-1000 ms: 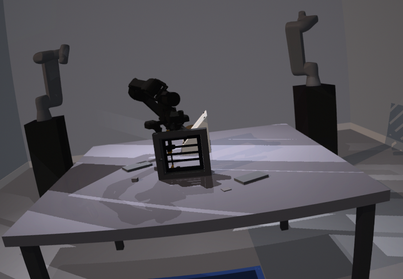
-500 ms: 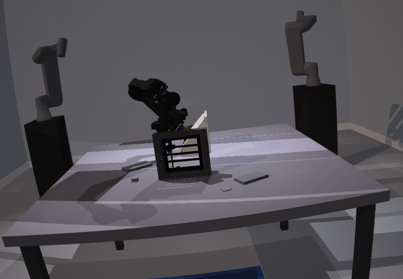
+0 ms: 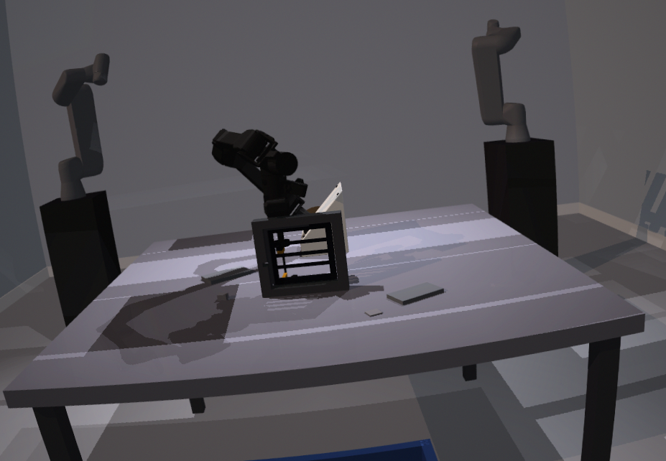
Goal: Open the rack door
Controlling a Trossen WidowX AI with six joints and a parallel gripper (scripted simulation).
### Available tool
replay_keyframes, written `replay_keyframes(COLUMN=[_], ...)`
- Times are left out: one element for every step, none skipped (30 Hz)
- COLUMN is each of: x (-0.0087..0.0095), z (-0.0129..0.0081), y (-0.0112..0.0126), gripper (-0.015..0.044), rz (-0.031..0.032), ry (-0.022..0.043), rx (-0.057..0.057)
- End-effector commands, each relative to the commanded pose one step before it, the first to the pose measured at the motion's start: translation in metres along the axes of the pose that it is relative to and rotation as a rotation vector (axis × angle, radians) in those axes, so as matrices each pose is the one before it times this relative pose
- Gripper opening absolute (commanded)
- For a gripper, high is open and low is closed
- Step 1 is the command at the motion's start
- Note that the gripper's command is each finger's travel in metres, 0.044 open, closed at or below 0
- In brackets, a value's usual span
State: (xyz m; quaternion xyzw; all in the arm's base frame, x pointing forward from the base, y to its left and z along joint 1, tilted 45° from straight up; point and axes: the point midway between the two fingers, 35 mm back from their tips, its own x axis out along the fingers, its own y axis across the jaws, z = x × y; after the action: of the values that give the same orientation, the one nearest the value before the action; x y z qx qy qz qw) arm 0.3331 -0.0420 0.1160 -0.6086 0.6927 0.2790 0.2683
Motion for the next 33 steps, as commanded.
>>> replay_keyframes(x=[0.00034, 0.0, 0.0, 0.0, 0.0, 0.0, 0.0, 0.0, 0.0, 0.0, 0.0, 0.0, 0.0, 0.0, 0.0, 0.0, 0.0, 0.0, 0.0, 0.0, 0.0, 0.0, 0.0, 0.0, 0.0, 0.0, 0.0, 0.0, 0.0, 0.0, 0.0, 0.0, 0.0], z=[0.00018, 0.0, 0.0, 0.0, 0.0, 0.0, 0.0, 0.0, 0.0, 0.0, 0.0, 0.0, 0.0, 0.0, 0.0, 0.0, 0.0, 0.0, 0.0, 0.0, 0.0, 0.0, 0.0, 0.0, 0.0, 0.0, 0.0, 0.0, 0.0, 0.0, 0.0, 0.0, 0.0], y=[-0.00036, 0.0, 0.0, 0.0, 0.0, 0.0, 0.0, 0.0, 0.0, 0.0, 0.0, 0.0, 0.0, 0.0, 0.0, 0.0, 0.0, 0.0, 0.0, 0.0, 0.0, 0.0, 0.0, 0.0, 0.0, 0.0, 0.0, 0.0, 0.0, 0.0, 0.0, 0.0, 0.0], gripper=[0.0264, 0.0257, 0.025, 0.0244, 0.0237, 0.023, 0.0224, 0.0217, 0.021, 0.0204, 0.0197, 0.019, 0.0184, 0.0177, 0.017, 0.0164, 0.0157, 0.015, 0.0144, 0.0137, 0.013, 0.0124, 0.0117, 0.011, 0.0104, 0.0097, 0.009, 0.0084, 0.0077, 0.007, 0.0064, 0.0057, 0.005], rz=[-0.00079, 0.0, 0.0, 0.0, 0.0, 0.0, 0.0, 0.0, 0.0, 0.0, 0.0, 0.0, 0.0, 0.0, 0.0, 0.0, 0.0, 0.0, 0.0, 0.0, 0.0, 0.0, 0.0, 0.0, 0.0, 0.0, 0.0, 0.0, 0.0, 0.0, 0.0, 0.0, 0.0], ry=[0.00057, 0.0, 0.0, 0.0, 0.0, 0.0, 0.0, 0.0, 0.0, 0.0, 0.0, 0.0, 0.0, 0.0, 0.0, 0.0, 0.0, 0.0, 0.0, 0.0, 0.0, 0.0, 0.0, 0.0, 0.0, 0.0, 0.0, 0.0, 0.0, 0.0, 0.0, 0.0, 0.0], rx=[-0.0097, 0.0, 0.0, 0.0, 0.0, 0.0, 0.0, 0.0, 0.0, 0.0, 0.0, 0.0, 0.0, 0.0, 0.0, 0.0, 0.0, 0.0, 0.0, 0.0, 0.0, 0.0, 0.0, 0.0, 0.0, 0.0, 0.0, 0.0, 0.0, 0.0, 0.0, 0.0, 0.0])
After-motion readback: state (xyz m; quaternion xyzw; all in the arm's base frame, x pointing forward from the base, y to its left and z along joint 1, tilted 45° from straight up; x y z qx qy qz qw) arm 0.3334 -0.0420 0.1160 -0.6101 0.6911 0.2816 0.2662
